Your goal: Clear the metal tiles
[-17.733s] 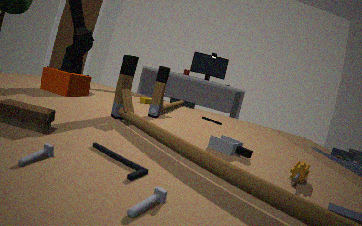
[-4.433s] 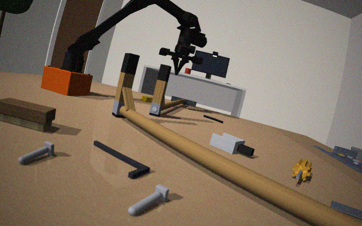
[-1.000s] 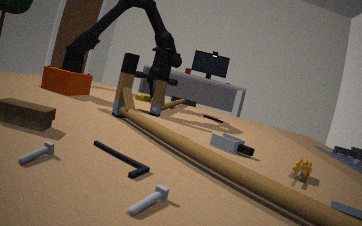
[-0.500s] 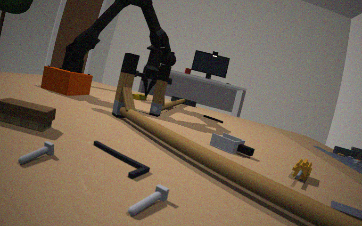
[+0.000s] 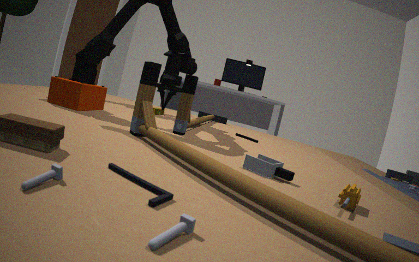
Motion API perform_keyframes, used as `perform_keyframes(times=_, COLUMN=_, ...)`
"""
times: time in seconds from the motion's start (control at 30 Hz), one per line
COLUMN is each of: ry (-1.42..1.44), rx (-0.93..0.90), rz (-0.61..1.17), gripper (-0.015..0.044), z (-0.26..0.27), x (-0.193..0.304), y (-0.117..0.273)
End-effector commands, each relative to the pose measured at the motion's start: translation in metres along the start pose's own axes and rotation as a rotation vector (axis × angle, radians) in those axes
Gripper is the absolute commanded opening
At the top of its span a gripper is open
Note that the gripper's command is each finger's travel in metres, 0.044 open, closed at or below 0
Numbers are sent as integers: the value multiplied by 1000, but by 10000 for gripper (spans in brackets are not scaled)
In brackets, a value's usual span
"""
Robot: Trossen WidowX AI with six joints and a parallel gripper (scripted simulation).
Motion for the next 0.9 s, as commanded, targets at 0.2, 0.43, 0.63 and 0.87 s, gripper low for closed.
perform_keyframes(times=0.2, ry=-2, rx=1, rz=-2, gripper=0, z=-19, x=2, y=-1)
perform_keyframes(times=0.43, ry=-2, rx=2, rz=-2, gripper=0, z=-30, x=2, y=-1)
perform_keyframes(times=0.63, ry=-2, rx=3, rz=-2, gripper=0, z=-40, x=2, y=-1)
perform_keyframes(times=0.87, ry=-2, rx=4, rz=-2, gripper=0, z=-52, x=2, y=-2)
Point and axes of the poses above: the point midway between the two fingers, 35 mm back from their tips, its own y axis back along the fingers, its own z axis across the jaws, x = y × z, the point moved 10 cm from there along y, back along the fingers, and after that the axes turned 6 degrees about y, right-handed, at the moved point
